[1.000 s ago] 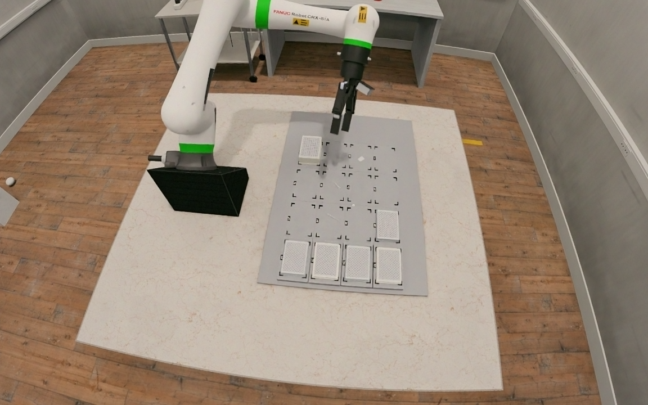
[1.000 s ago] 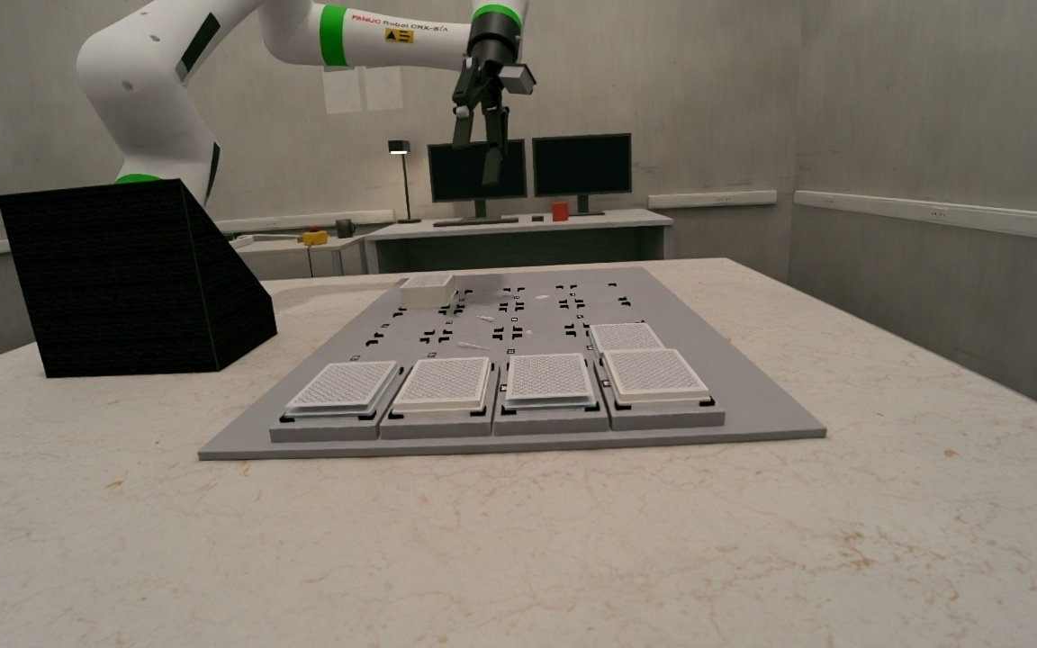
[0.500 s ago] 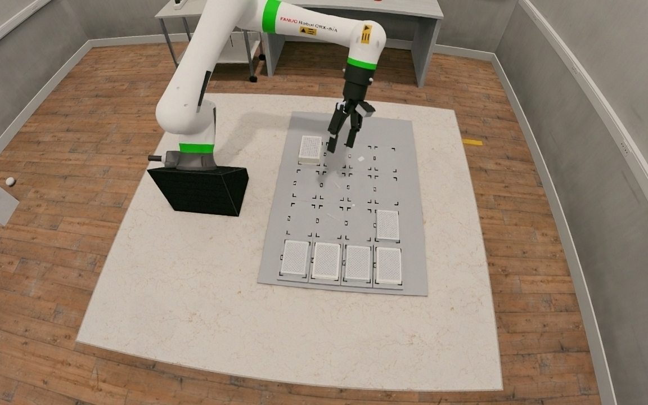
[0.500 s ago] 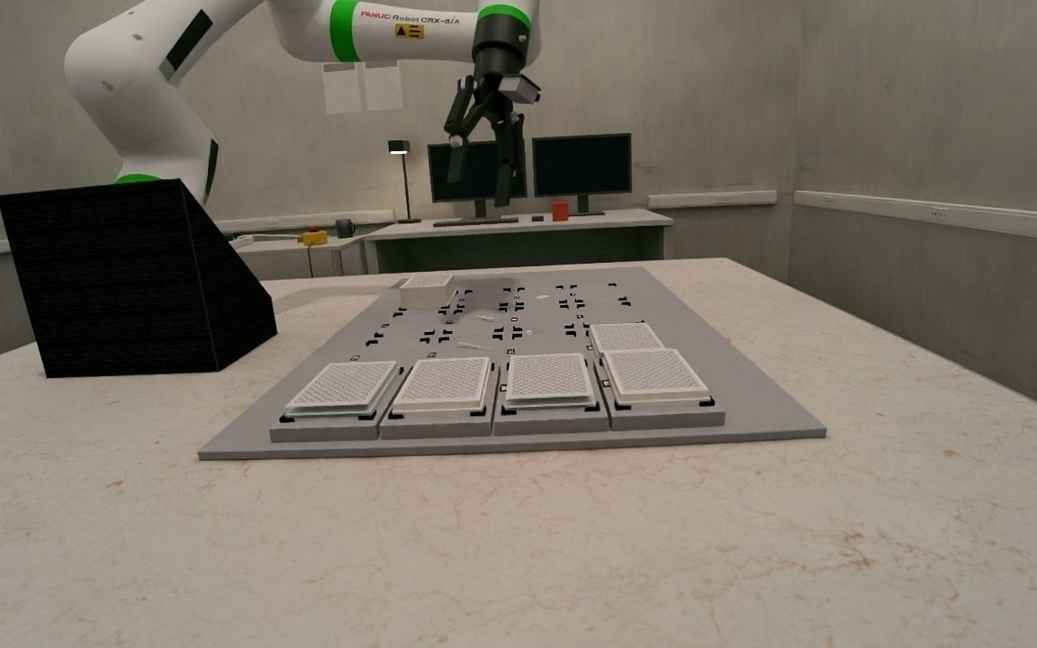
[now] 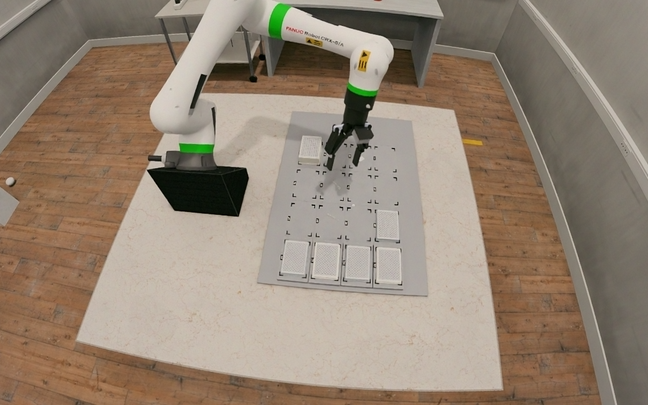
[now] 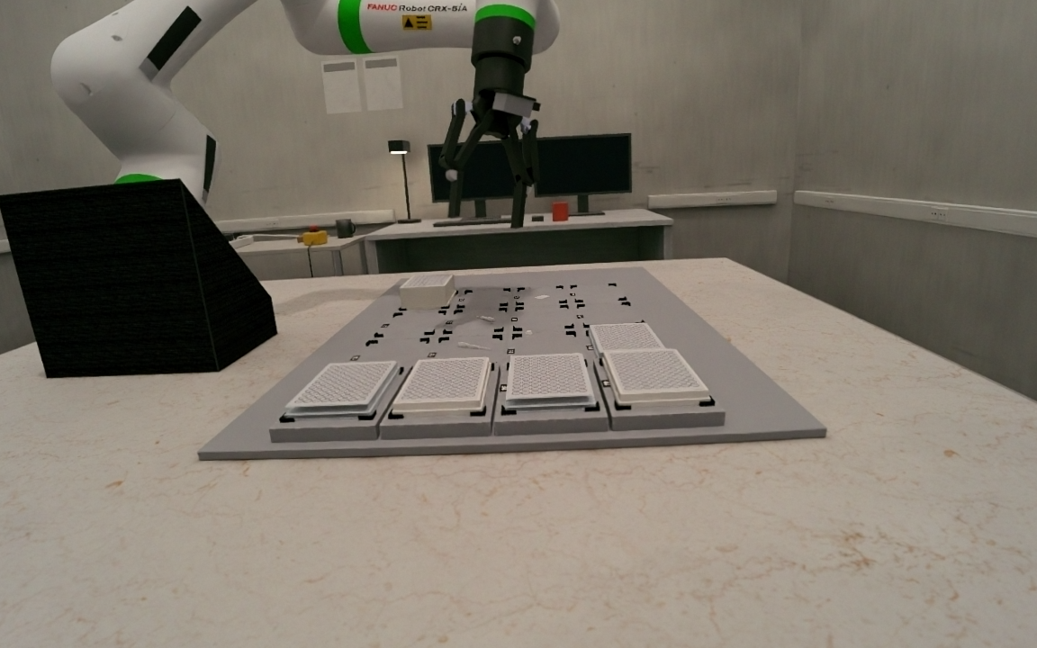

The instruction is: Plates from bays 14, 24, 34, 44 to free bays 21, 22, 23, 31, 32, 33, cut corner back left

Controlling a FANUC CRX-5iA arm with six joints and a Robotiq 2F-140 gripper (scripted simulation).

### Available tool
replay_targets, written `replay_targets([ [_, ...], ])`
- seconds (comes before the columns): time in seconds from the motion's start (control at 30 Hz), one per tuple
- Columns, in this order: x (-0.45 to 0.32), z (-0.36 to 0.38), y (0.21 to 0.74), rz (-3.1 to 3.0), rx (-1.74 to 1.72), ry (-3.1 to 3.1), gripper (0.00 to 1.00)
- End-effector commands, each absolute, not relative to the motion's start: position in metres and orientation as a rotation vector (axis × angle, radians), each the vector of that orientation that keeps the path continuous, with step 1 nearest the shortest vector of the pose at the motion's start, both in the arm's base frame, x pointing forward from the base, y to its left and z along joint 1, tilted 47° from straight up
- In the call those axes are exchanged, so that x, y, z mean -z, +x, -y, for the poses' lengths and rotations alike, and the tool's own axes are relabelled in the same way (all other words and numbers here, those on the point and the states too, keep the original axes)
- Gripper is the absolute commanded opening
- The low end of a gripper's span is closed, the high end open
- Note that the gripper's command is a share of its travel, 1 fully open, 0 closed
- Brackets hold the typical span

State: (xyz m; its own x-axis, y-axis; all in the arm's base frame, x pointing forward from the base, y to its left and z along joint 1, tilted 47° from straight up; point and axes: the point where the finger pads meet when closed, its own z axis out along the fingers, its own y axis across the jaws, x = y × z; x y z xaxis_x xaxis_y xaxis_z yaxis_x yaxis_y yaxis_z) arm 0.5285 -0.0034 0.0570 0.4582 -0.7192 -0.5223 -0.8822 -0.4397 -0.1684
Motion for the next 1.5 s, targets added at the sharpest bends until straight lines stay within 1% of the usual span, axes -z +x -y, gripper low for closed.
replay_targets([
  [0.0, -0.039, 0.007, 0.533, -1.452, -0.573, -2.172, 0.70],
  [0.33, -0.001, 0.016, 0.546, -1.703, -0.687, -1.823, 0.70],
  [0.53, 0.009, 0.019, 0.550, -1.780, -0.724, -1.690, 0.70],
  [1.1, 0.009, 0.019, 0.550, -1.780, -0.724, -1.691, 0.70],
  [1.13, 0.006, 0.018, 0.548, -1.780, -0.724, -1.690, 1.00],
  [1.47, -0.019, 0.000, 0.522, -1.780, -0.725, -1.690, 1.00],
])
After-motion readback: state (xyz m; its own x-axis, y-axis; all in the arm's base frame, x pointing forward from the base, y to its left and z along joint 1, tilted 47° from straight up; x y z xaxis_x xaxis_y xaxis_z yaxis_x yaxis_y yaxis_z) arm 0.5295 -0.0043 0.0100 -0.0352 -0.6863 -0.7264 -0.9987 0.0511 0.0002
